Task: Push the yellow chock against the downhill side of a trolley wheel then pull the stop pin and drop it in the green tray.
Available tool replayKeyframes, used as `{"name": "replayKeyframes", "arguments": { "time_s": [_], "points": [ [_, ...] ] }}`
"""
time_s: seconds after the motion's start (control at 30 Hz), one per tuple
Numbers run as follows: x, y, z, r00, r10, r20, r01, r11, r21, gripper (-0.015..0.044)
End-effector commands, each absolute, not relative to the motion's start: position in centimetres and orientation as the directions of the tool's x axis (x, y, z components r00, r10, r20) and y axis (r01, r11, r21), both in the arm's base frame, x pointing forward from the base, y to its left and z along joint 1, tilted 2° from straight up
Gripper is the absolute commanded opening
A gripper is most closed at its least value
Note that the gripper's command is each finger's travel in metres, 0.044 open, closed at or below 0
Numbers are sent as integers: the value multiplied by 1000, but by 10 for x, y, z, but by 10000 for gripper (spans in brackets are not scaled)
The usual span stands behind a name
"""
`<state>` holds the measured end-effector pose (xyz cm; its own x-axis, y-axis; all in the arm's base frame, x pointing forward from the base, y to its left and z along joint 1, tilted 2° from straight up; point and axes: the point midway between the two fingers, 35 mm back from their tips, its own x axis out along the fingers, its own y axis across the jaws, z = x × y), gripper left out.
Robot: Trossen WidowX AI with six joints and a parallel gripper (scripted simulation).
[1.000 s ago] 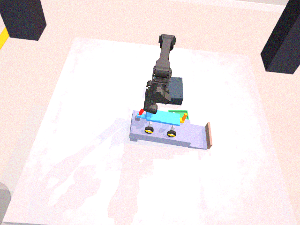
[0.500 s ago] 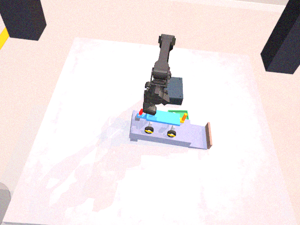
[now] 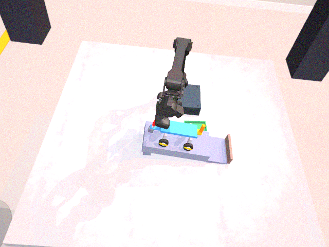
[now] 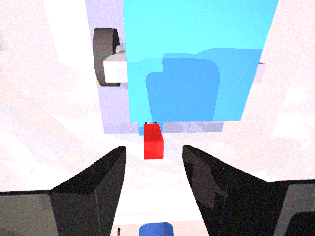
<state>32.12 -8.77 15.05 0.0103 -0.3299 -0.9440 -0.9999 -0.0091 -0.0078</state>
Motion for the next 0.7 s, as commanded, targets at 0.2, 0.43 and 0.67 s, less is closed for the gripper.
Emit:
{"name": "replayKeyframes", "arguments": {
  "time_s": [0.2, 0.43, 0.67],
  "points": [
    [322, -92, 139, 7, -334, -943, -1000, -12, -3, 190],
    [322, -96, 129, 7, -334, -943, -1000, -12, -3, 190],
    [322, -99, 119, 7, -334, -942, -1000, -12, -3, 190]
  ]
}}
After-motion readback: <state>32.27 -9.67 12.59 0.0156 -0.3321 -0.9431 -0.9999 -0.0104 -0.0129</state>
